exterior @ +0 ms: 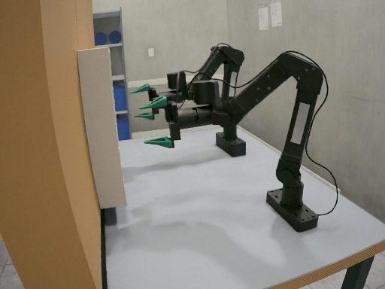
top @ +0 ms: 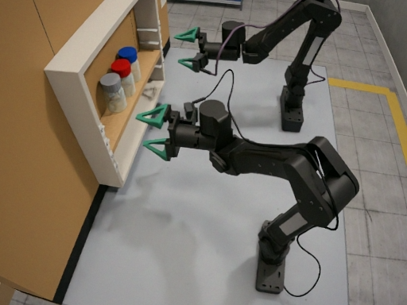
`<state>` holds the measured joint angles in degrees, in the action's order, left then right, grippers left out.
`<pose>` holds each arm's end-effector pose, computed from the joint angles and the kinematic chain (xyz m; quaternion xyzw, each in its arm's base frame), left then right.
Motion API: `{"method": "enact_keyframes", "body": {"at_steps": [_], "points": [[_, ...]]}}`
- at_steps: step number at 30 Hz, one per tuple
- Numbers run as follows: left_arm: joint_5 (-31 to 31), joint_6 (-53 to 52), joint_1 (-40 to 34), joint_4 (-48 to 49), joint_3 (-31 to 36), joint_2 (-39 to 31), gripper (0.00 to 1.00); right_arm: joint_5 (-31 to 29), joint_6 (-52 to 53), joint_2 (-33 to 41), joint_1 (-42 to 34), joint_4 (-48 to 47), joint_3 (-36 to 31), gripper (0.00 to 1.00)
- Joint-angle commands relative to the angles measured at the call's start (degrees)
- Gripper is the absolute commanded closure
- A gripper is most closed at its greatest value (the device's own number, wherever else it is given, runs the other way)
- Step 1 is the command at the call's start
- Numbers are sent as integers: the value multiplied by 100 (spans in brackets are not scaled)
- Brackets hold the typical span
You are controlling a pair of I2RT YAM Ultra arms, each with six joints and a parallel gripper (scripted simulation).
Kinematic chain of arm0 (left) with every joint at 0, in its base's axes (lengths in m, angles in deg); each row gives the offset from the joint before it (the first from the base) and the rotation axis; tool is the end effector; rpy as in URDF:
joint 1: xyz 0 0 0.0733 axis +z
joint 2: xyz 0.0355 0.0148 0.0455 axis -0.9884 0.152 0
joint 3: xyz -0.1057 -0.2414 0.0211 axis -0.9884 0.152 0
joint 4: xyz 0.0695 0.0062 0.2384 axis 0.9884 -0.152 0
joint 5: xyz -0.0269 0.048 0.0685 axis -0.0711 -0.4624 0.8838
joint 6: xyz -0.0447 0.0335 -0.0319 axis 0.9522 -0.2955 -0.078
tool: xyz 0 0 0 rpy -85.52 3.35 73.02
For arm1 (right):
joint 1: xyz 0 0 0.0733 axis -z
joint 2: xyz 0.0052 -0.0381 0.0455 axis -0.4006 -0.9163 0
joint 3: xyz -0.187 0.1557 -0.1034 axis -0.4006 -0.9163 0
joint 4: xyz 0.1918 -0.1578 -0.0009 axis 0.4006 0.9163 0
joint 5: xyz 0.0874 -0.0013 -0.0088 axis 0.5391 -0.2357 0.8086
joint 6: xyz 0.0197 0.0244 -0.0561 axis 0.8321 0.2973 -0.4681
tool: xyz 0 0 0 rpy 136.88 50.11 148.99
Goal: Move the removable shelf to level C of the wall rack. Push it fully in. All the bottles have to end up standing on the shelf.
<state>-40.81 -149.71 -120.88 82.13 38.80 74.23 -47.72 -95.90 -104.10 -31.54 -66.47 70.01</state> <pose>0.2464 -0.1613 0.2550 0.5212 0.4986 0.5006 0.4787 0.2916 0.0325 0.2282 -0.5067 0.5240 -0.4971 0.4706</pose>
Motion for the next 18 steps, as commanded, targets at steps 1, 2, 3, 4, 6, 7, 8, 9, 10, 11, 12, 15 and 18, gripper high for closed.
{"method": "enact_keyframes", "body": {"at_steps": [1,2,3,4,6,7,8,9,10,11,12,15,18], "points": [[-25,60,57,33,-159,-111,0,38,-7,139,53,-47,180,0],[-20,60,52,63,-153,-86,0,28,-6,115,42,-79,173,0],[-15,61,47,93,-148,-61,0,17,-6,90,32,-111,166,0],[-10,62,42,122,-143,-36,0,7,-5,64,21,-143,158,0],[-1,64,32,179,-133,14,0,-14,-4,14,0,-205,144,0],[4,65,27,208,-128,39,0,-24,-3,-11,-11,-236,138,0],[8,66,22,236,-123,65,0,-34,-3,-36,-21,-266,131,0],[13,67,17,265,-119,91,0,-45,-2,-62,-32,-297,125,0],[18,67,12,296,-114,118,0,-55,-2,-88,-42,-327,119,0],[22,68,7,326,-110,144,0,-65,-1,-114,-53,-359,113,0],[27,68,2,357,-105,171,0,-75,-1,-141,-63,-392,108,0],[41,70,-12,447,-92,249,0,-105,0,-221,-94,-489,89,0],[47,69,-17,481,-87,277,0,-116,0,-250,-104,-526,83,0]]}}
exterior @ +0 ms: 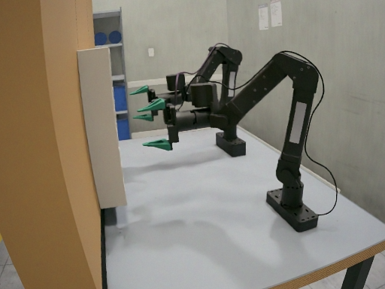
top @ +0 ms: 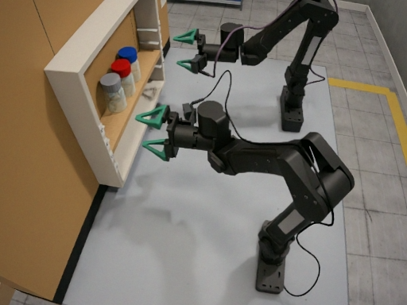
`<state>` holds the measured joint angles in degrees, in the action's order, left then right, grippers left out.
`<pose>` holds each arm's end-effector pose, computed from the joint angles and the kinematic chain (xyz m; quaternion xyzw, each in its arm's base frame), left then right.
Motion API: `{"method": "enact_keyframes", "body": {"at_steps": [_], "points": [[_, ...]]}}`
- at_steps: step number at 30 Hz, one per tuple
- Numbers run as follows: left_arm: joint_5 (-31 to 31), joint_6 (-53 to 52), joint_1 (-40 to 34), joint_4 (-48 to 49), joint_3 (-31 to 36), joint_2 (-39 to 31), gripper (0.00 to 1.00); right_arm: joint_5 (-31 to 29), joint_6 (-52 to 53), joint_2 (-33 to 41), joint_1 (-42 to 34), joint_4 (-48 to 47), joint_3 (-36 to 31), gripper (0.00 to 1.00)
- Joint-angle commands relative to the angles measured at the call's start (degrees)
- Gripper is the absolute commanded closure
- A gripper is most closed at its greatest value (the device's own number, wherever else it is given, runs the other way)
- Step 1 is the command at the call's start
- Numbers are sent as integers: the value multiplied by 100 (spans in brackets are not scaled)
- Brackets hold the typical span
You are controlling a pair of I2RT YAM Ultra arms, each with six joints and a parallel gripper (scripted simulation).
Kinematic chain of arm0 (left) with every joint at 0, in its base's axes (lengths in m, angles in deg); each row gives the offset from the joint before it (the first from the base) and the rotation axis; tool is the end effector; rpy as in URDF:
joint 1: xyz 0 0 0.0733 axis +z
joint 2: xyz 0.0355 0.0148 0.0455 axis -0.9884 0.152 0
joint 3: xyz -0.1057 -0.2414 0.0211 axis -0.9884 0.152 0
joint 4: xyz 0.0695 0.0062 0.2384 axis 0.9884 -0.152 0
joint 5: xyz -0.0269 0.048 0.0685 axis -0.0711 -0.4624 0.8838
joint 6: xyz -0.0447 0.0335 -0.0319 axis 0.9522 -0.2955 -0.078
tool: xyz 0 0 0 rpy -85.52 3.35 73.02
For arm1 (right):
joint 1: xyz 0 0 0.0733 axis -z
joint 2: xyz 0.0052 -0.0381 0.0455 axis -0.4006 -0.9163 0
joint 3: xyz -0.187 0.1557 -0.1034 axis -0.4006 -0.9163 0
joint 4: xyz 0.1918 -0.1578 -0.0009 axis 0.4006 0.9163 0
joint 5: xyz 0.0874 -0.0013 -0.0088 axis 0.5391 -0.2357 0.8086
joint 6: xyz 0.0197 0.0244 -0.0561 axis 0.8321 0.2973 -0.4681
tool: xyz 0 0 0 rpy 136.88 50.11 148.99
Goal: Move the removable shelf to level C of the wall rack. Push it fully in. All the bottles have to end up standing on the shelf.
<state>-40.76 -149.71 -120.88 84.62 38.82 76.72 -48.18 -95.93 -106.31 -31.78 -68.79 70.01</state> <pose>0.2511 -0.1651 0.2477 0.5211 0.4988 0.5008 0.4784 0.2958 0.0339 0.2224 -0.5054 0.5243 -0.4987 0.4700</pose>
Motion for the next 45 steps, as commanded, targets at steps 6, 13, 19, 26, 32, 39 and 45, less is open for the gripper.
{"method": "enact_keyframes", "body": {"at_steps": [6,13,19,26,32,39,45], "points": [[70,72,-46,411,-69,190,0,-131,3,-194,-142,-486,52,0],[103,73,-79,622,-49,383,0,-201,3,-395,-212,-715,22,0],[122,73,-98,746,-40,498,0,-242,2,-514,-252,-850,8,0],[154,73,-130,956,-32,700,0,-310,2,-723,-320,-1077,-11,0],[176,74,-152,1102,-31,846,0,-358,3,-876,-368,-1238,-20,0],[203,73,-178,1281,-33,1025,0,-415,2,-1064,-425,-1433,-25,0],[228,73,-204,1452,-41,1205,0,-471,3,-1253,-481,-1621,-25,0]]}}
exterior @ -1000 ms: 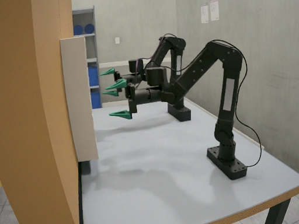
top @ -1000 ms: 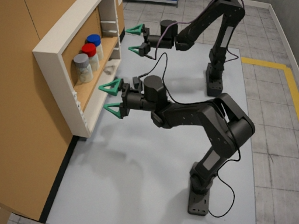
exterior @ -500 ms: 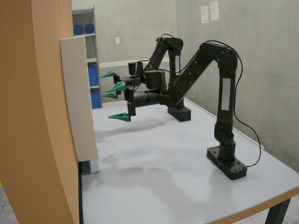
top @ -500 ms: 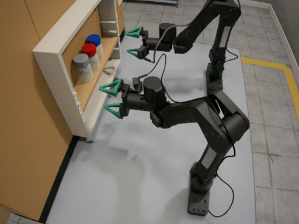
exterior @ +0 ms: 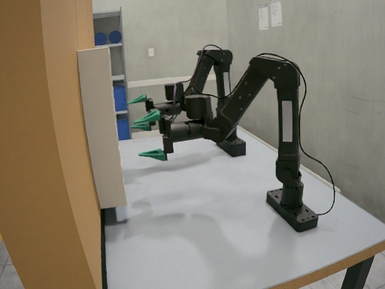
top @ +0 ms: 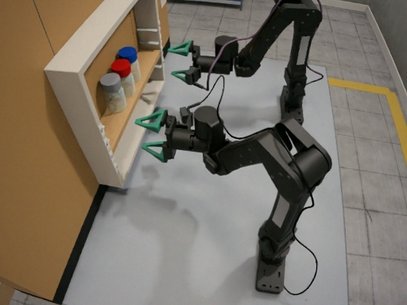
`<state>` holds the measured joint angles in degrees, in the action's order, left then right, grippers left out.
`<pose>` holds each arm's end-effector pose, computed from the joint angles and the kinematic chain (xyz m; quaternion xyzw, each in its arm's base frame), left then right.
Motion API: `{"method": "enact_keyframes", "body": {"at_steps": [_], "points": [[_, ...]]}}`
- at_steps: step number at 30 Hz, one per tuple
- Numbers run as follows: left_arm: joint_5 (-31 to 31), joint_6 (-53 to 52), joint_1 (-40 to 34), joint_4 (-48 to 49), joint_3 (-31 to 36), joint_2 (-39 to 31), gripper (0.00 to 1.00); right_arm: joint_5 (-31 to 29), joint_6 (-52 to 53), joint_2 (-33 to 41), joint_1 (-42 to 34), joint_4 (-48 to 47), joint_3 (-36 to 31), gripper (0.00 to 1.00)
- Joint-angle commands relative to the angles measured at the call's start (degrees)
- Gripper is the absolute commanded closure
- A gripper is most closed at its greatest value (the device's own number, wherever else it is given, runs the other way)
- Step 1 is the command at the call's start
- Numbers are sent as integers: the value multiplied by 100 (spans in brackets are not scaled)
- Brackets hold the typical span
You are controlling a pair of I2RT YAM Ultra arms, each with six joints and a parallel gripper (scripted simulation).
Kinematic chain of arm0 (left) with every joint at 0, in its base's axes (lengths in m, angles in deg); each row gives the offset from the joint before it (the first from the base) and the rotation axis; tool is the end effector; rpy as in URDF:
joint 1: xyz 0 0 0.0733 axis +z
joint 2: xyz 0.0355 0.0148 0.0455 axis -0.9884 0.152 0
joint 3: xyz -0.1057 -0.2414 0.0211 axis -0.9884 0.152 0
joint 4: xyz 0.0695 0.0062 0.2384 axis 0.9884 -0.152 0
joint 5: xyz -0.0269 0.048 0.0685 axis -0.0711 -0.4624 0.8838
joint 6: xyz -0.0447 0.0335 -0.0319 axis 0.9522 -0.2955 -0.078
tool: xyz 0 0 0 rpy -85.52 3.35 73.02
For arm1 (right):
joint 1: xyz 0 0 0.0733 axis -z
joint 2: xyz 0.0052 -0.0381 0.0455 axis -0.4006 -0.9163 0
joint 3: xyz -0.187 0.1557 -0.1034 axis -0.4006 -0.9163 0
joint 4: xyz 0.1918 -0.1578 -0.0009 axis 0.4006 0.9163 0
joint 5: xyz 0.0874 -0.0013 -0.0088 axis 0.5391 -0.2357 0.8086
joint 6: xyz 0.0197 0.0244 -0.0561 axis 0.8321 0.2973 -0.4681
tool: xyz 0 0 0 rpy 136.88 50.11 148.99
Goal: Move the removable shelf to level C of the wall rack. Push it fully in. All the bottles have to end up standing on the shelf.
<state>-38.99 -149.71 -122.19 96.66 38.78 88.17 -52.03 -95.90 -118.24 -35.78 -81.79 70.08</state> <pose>0.2650 -0.1847 0.2126 0.5153 0.5001 0.5037 0.4803 0.3121 0.0553 0.1898 -0.5009 0.5190 -0.5030 0.4761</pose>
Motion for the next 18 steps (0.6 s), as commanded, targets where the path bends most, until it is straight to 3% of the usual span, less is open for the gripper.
{"method": "enact_keyframes", "body": {"at_steps": [1,18], "points": [[55,74,-77,275,-38,90,0,-95,0,-92,-91,-352,-31,0],[117,74,-138,689,-82,548,0,-231,1,-579,-226,-812,-4,0]]}}
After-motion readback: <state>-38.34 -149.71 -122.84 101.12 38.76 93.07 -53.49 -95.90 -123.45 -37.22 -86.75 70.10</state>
